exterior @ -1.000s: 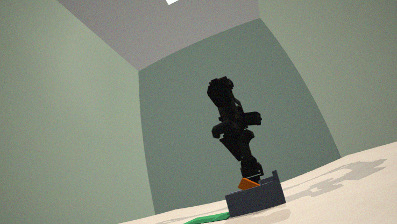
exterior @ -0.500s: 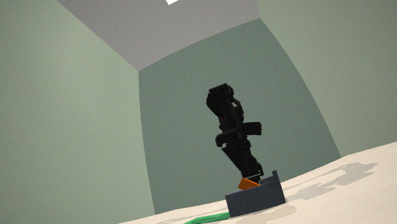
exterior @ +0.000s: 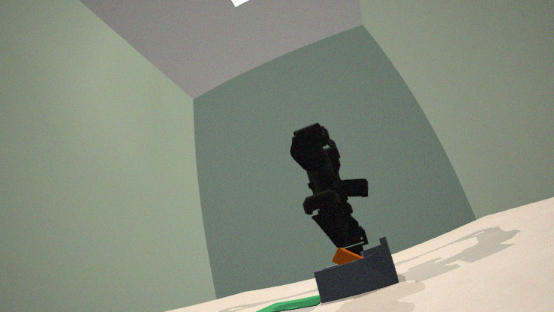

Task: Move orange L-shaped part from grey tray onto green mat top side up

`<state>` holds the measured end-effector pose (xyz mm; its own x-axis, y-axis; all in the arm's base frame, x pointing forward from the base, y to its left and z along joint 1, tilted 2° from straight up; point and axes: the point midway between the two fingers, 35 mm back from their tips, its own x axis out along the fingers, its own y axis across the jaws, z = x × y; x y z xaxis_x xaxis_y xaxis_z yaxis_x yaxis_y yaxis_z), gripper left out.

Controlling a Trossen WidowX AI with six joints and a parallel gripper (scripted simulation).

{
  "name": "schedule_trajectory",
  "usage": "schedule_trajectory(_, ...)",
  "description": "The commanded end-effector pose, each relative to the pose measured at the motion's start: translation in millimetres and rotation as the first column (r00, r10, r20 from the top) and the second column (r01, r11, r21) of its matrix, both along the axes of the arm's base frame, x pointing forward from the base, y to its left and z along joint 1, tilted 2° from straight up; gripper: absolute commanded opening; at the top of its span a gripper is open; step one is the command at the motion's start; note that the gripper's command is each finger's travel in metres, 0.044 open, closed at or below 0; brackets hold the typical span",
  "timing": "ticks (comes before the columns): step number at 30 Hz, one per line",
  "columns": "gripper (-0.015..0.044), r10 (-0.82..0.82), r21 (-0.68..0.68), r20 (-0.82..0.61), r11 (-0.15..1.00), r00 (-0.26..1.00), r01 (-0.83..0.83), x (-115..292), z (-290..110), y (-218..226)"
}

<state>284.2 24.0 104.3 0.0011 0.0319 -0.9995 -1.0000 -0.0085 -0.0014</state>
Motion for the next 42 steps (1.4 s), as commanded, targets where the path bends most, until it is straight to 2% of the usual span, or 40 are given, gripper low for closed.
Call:
schedule_trajectory(1,0.0280,0.003,-0.004,-0.001,1.000,1.000,-0.003,-0.4,-8.2,-0.4)
schedule_trajectory(19,0.0280,0.003,-0.004,-0.001,1.000,1.000,-0.003,-1.6,-33.1,0.3)
schedule_trajectory(24,0.0149,0.003,0.000,-0.002,1.000,1.000,-0.003,-1.1,-29.7,0.7)
schedule_trajectory(34,0.0082,0.003,0.000,-0.002,1.000,1.000,-0.003,-1.1,-29.7,0.7)
schedule_trajectory(37,0.0003,0.003,0.000,-0.002,1.000,1.000,-0.003,-1.1,-29.7,0.7)
schedule_trajectory(42,0.0000,0.003,0.000,-0.002,1.000,1.000,-0.003,-1.1,-29.4,0.7)
